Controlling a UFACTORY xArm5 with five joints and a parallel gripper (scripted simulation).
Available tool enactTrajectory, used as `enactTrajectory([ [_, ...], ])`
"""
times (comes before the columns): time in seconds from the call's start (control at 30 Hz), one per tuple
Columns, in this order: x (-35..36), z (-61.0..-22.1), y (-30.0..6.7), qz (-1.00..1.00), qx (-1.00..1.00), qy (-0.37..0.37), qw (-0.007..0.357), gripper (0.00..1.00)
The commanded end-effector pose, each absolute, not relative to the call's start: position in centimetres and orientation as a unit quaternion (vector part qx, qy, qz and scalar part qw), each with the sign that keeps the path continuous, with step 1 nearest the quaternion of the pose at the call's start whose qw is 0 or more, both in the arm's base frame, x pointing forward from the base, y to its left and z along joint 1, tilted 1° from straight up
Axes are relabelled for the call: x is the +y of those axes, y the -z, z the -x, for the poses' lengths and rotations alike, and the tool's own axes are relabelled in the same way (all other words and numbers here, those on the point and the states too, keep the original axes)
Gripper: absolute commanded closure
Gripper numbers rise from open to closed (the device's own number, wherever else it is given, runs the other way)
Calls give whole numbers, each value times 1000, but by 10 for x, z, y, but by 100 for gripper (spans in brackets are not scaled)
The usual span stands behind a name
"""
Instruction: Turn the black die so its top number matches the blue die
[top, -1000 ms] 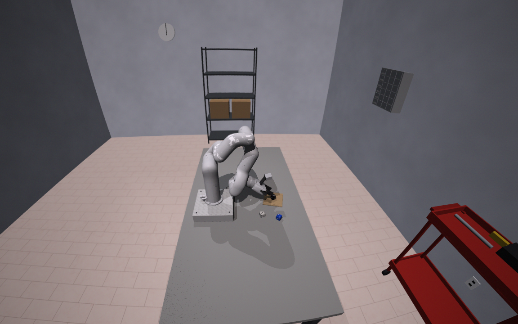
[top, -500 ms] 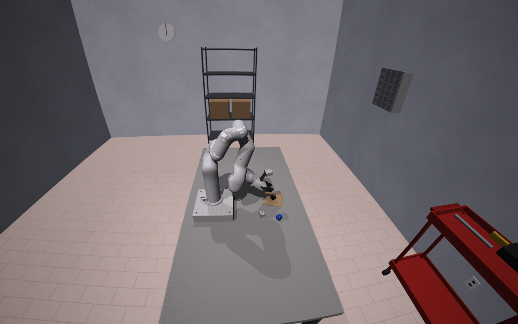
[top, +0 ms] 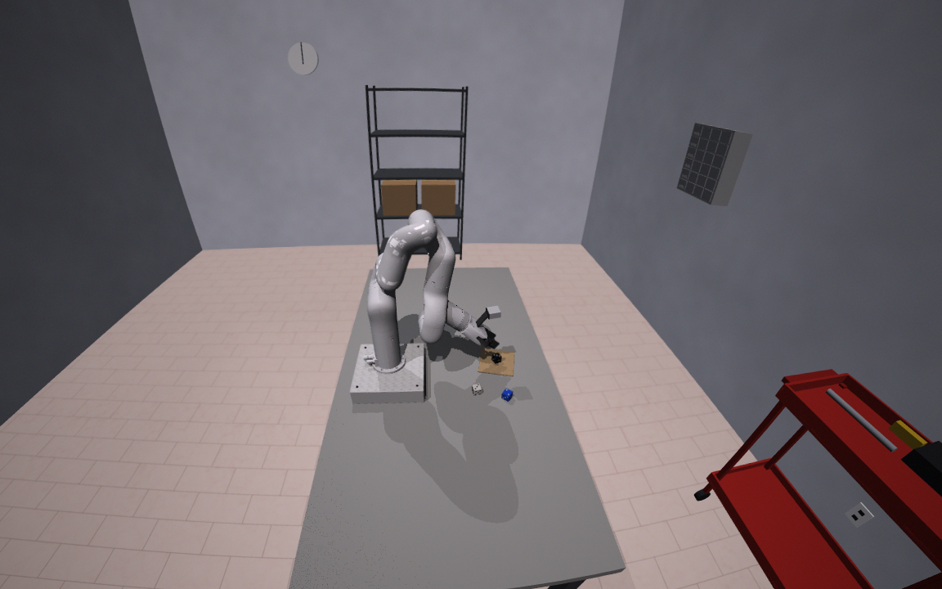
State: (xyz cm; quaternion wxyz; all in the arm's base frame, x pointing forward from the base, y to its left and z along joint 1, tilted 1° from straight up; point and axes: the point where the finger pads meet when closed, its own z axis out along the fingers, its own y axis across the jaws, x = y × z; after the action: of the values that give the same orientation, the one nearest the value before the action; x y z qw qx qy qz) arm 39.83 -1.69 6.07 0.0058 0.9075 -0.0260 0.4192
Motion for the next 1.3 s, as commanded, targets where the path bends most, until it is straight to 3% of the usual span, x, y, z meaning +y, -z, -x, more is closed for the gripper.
enactTrajectory([
  [0.0, -17, -407, -65, -936, -27, -351, 4, 53],
  [0.33, -17, -413, -68, -958, -21, -286, 5, 53],
  [1.27, -23, -440, -82, -1000, -26, -9, 0, 53],
])
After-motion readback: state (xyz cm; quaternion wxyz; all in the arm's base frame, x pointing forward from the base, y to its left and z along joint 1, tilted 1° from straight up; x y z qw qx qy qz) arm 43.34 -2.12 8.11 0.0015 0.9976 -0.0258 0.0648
